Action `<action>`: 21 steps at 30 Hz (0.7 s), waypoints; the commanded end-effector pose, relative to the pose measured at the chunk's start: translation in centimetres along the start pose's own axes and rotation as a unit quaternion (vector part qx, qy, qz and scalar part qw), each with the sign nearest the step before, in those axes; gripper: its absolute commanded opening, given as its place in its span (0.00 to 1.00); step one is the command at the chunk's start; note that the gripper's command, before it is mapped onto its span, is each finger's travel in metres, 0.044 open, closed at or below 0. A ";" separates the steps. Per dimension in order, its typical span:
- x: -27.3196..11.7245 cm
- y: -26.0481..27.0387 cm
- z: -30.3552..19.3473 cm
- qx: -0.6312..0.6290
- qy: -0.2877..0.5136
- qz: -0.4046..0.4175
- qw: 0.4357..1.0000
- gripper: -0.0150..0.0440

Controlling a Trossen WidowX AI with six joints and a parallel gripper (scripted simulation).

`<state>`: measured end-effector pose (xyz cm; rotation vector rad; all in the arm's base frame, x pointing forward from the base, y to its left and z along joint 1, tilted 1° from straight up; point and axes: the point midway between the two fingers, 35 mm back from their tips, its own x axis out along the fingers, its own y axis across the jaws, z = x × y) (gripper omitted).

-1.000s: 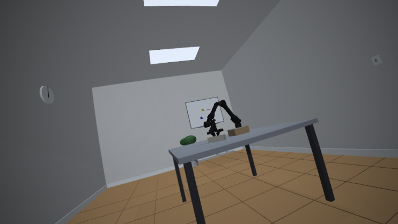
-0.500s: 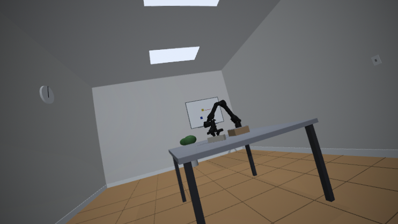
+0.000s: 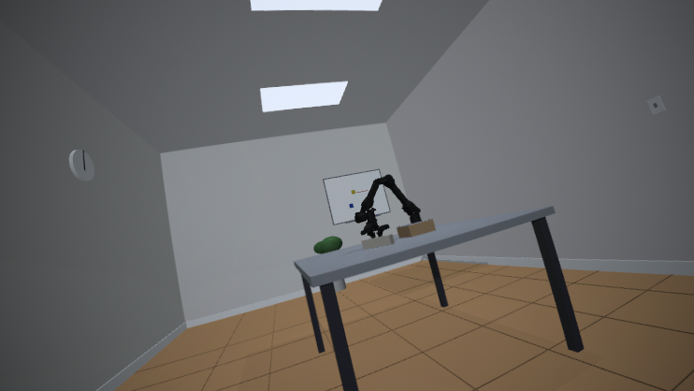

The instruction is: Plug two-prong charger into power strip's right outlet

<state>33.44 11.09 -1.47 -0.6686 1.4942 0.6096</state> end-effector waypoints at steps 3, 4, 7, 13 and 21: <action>-0.1 -0.1 0.3 0.002 -0.001 -0.002 1.000 0.25; -0.1 -0.1 0.3 0.002 -0.001 -0.002 1.000 0.25; -0.1 -0.1 0.4 0.002 -0.001 -0.002 1.000 0.25; -0.1 -0.1 0.6 0.002 -0.001 -0.002 1.000 0.25; -0.2 -0.1 0.8 0.002 -0.001 -0.002 1.000 0.25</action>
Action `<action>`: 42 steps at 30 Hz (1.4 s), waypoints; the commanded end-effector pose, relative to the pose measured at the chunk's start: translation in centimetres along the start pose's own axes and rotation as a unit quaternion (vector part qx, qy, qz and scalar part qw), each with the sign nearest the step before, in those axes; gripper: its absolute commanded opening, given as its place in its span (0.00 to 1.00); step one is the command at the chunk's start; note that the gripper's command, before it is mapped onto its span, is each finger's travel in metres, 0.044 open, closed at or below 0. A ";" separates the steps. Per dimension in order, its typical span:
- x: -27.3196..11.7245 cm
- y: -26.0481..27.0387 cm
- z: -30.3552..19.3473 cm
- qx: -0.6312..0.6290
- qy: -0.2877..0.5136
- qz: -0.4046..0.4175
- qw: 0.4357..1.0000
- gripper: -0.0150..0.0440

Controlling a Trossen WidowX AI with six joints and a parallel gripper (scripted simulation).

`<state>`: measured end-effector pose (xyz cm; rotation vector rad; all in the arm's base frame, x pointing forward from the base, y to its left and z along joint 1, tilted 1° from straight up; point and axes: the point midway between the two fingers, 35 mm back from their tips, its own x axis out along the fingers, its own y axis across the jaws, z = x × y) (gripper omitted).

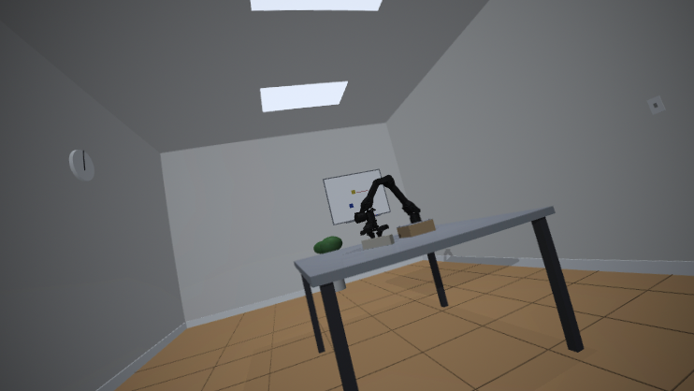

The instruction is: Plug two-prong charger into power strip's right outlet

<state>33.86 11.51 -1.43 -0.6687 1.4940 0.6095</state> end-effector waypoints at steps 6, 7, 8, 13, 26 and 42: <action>-0.1 -0.1 0.3 0.002 -0.001 -0.002 1.000 0.25; -0.1 -0.1 0.3 0.002 -0.001 -0.002 1.000 0.25; -0.1 -0.1 0.4 0.002 -0.001 -0.002 1.000 0.25; -0.1 -0.1 0.5 0.002 -0.001 -0.002 1.000 0.25; -0.2 -0.1 1.0 0.002 -0.002 -0.002 1.000 0.25; -0.2 -0.1 1.7 0.002 -0.002 -0.002 1.000 0.25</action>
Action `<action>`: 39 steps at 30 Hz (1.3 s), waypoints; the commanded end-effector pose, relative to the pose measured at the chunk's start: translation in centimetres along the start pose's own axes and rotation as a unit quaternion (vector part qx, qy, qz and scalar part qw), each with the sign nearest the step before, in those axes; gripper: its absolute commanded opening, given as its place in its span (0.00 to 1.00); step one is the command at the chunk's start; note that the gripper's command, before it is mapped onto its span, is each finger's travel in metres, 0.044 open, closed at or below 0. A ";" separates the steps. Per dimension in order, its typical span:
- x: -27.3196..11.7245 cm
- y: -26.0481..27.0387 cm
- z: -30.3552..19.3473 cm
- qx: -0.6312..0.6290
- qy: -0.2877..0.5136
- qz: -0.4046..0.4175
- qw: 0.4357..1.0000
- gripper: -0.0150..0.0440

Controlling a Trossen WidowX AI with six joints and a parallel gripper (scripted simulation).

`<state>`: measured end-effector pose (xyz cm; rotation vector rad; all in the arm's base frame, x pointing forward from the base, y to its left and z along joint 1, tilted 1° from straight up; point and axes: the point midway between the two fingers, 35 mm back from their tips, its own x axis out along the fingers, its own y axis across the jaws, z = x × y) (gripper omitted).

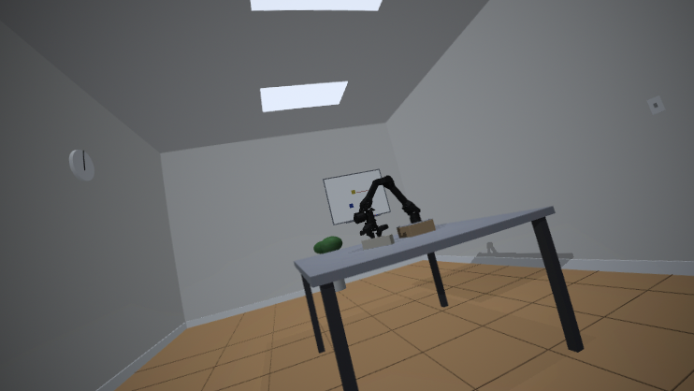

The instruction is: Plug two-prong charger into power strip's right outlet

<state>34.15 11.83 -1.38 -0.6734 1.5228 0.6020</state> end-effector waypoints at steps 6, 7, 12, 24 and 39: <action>-0.2 -0.1 1.5 -0.001 -0.016 -0.004 1.000 0.25; -0.2 -0.1 1.5 -0.001 -0.016 -0.004 1.000 0.25; -0.2 -0.1 1.7 -0.001 -0.016 -0.004 1.000 0.25; 0.0 0.0 0.5 0.001 0.002 0.001 1.000 0.25; 0.0 0.0 0.5 0.001 0.002 0.001 1.000 0.52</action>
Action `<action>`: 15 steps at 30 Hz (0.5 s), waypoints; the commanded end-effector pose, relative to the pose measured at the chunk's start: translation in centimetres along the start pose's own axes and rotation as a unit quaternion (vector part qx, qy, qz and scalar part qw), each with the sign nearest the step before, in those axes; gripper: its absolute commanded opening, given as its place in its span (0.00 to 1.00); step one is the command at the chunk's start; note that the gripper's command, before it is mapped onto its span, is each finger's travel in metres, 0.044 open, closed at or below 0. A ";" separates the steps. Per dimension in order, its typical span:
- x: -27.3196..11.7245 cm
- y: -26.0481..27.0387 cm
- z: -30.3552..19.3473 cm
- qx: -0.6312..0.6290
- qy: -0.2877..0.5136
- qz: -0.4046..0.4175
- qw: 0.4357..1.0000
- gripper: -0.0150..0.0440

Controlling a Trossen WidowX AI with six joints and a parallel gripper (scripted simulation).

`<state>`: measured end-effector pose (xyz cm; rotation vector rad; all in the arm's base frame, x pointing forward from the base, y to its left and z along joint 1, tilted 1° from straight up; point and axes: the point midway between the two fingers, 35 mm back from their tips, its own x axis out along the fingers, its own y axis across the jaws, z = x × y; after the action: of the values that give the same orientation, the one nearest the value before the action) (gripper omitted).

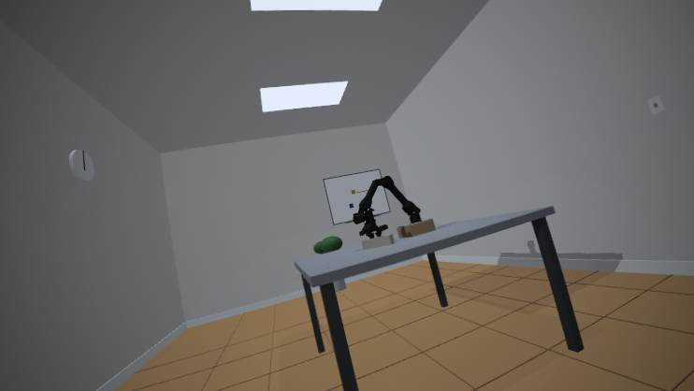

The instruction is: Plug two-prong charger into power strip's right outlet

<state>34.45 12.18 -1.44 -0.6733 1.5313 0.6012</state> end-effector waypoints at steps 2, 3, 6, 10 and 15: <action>0.0 0.0 0.1 0.000 -0.002 -0.001 1.000 0.61; 0.0 0.0 0.1 0.000 -0.002 -0.001 1.000 0.65; 0.0 0.0 0.1 0.000 -0.002 -0.001 1.000 0.79; 0.0 0.0 0.1 0.000 -0.002 -0.001 1.000 0.97; 0.0 0.0 0.0 0.000 -0.002 -0.001 1.000 1.00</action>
<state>34.48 12.19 -1.46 -0.6731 1.5292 0.6009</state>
